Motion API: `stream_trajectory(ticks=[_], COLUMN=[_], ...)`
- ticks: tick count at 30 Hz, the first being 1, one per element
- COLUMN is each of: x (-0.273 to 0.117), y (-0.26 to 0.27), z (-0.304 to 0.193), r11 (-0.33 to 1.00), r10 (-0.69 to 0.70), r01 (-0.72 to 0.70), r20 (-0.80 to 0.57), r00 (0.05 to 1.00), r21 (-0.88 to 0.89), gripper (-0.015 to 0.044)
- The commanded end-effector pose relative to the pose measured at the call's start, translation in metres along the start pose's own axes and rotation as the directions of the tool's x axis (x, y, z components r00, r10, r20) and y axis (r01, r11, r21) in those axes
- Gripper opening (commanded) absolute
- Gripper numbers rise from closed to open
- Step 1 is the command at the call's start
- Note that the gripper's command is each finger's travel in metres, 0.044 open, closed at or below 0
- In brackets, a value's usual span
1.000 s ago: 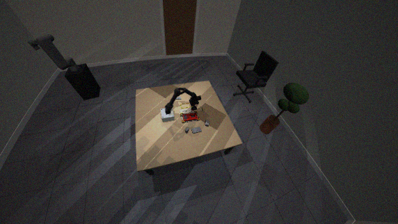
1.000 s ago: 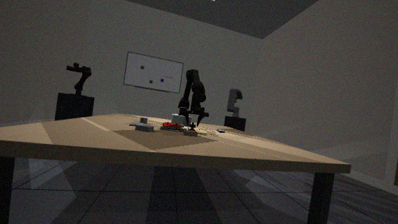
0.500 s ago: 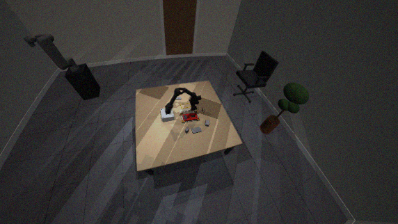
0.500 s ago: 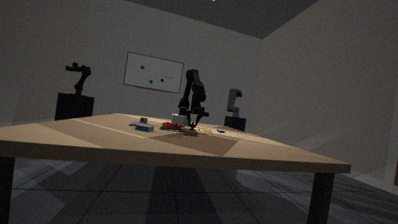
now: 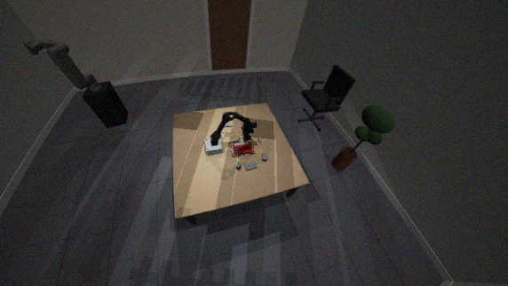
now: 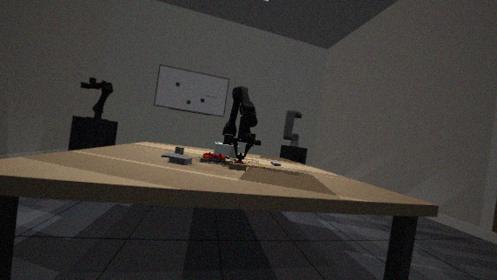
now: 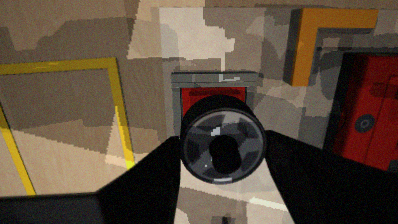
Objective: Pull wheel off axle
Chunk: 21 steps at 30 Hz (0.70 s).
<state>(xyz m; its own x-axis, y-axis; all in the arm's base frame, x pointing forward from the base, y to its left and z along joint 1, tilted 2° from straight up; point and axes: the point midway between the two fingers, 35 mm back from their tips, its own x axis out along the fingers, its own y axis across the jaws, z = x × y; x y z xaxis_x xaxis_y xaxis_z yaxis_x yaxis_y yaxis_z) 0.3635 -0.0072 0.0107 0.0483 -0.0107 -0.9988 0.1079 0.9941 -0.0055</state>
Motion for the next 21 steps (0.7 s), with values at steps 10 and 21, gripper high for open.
stream_trajectory(ticks=[10, 21], x=[-0.0067, -0.0103], y=[0.0000, 0.0000], z=[0.0007, 0.0009], r11=[1.000, 1.000], r10=[0.000, 0.001], r01=[0.000, -0.001], r20=[0.006, 0.007], r00=[1.000, 1.000], r21=[0.001, 0.001], gripper=[0.0000, 0.0000])
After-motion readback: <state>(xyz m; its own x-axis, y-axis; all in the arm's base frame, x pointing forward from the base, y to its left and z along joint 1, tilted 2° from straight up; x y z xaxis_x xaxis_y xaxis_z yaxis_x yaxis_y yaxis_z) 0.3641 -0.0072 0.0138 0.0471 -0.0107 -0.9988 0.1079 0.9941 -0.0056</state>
